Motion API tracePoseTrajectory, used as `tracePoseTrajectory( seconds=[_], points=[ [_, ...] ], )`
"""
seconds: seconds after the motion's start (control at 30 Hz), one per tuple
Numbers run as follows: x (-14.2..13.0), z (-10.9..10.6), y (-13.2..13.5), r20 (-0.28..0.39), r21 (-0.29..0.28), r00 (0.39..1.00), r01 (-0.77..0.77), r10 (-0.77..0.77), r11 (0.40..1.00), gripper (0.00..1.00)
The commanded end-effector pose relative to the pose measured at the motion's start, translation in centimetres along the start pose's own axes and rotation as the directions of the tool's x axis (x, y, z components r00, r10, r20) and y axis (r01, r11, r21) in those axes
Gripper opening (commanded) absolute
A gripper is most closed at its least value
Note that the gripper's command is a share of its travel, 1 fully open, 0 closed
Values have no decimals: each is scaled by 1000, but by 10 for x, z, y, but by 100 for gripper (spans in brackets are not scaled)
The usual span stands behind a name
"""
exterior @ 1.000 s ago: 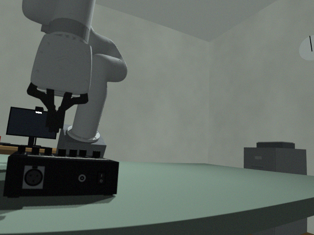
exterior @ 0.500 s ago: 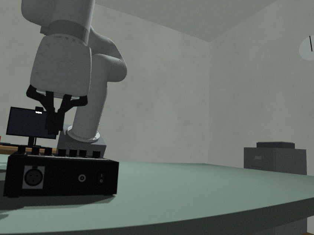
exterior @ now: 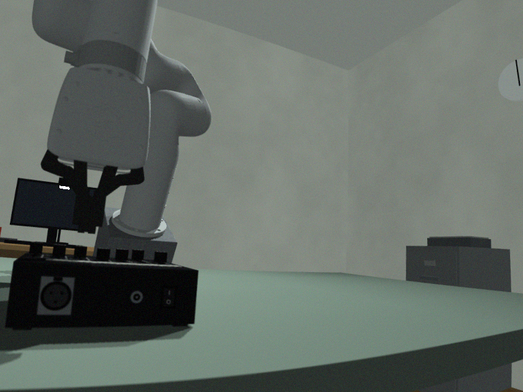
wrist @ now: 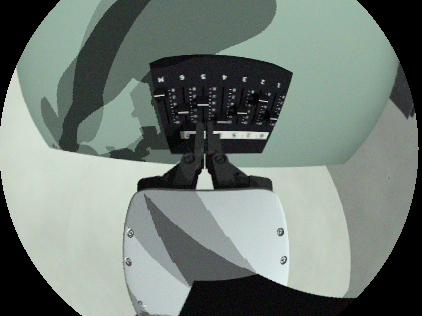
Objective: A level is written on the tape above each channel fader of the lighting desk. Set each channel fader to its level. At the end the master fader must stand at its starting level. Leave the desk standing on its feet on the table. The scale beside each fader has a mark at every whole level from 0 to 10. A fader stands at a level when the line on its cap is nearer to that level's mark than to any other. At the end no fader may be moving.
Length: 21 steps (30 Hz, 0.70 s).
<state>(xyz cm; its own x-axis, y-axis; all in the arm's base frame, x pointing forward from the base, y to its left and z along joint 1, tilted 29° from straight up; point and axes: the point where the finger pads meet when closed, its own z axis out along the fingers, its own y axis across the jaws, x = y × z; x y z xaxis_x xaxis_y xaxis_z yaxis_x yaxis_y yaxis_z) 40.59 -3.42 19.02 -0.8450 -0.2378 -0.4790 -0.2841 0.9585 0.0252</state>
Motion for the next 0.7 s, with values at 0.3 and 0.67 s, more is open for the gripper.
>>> tracePoseTrajectory(
  seconds=[0.3, 0.67],
  points=[
    [-1, 6, -1, 2, 1, 1000, 0, 0, 1000, 0],
    [-1, 10, -2, 2, 1, 1000, 0, 0, 1000, 0]
  ],
)
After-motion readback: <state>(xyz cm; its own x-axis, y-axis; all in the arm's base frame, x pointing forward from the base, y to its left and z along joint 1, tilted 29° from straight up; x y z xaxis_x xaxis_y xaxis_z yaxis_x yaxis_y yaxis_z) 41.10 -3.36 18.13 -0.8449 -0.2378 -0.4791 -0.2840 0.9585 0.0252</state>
